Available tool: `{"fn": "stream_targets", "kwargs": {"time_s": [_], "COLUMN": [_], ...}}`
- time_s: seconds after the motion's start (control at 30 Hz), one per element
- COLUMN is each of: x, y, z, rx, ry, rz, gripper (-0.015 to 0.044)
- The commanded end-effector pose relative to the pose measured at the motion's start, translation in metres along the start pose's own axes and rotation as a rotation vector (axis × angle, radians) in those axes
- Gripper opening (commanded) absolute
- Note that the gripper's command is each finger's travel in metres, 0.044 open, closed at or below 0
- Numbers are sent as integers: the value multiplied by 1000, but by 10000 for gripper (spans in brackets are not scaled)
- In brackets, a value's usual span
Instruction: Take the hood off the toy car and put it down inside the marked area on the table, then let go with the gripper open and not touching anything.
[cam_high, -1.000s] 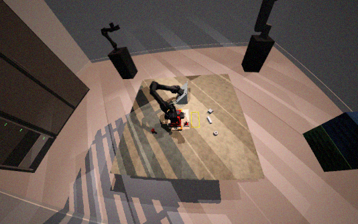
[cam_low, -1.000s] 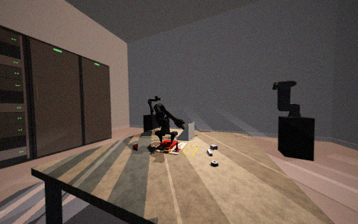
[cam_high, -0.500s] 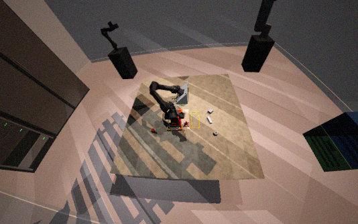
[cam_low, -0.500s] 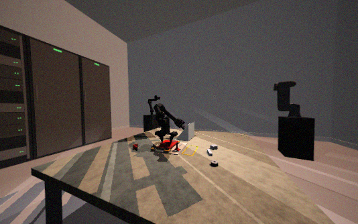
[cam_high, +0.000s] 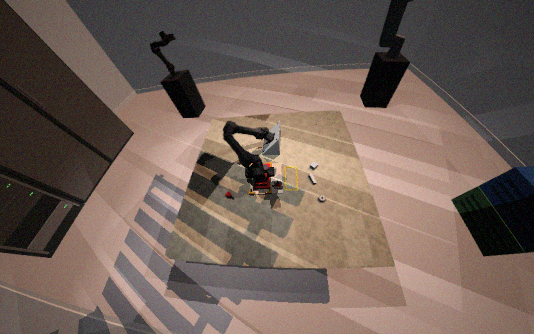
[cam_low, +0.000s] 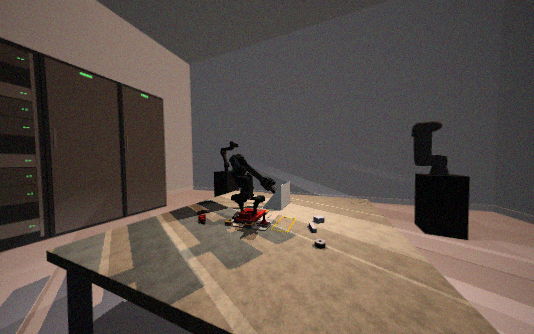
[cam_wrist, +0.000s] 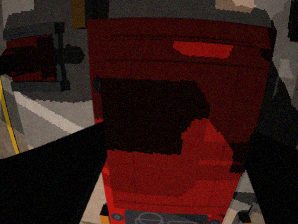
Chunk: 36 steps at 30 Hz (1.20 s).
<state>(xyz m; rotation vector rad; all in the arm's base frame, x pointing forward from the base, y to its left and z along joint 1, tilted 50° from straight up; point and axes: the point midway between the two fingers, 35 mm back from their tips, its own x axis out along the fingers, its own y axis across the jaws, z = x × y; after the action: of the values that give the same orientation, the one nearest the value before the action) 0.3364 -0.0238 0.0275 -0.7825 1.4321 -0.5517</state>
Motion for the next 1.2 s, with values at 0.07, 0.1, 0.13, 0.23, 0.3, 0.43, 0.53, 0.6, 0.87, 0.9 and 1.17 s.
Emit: {"fn": "stream_targets", "kwargs": {"time_s": [0.07,0.1,0.13,0.23,0.3,0.43,0.53,0.6,0.87,0.9,1.17], "x": [-4,-5,-5,-7,-9,-11,-13,-14,-20,-20,-42], "y": [0,0,0,0,0,0,0,0,0,0,1], "z": [1,1,1,1,1,1,1,1,0,0,1], "rx": [4,4,4,4,4,4,4,4,4,4,3], "ry": [0,0,0,0,0,0,0,0,0,0,0], "rz": [3,3,3,3,3,3,4,4,4,4,6], "gripper": [0,0,0,0,0,0,0,0,0,0,0]}}
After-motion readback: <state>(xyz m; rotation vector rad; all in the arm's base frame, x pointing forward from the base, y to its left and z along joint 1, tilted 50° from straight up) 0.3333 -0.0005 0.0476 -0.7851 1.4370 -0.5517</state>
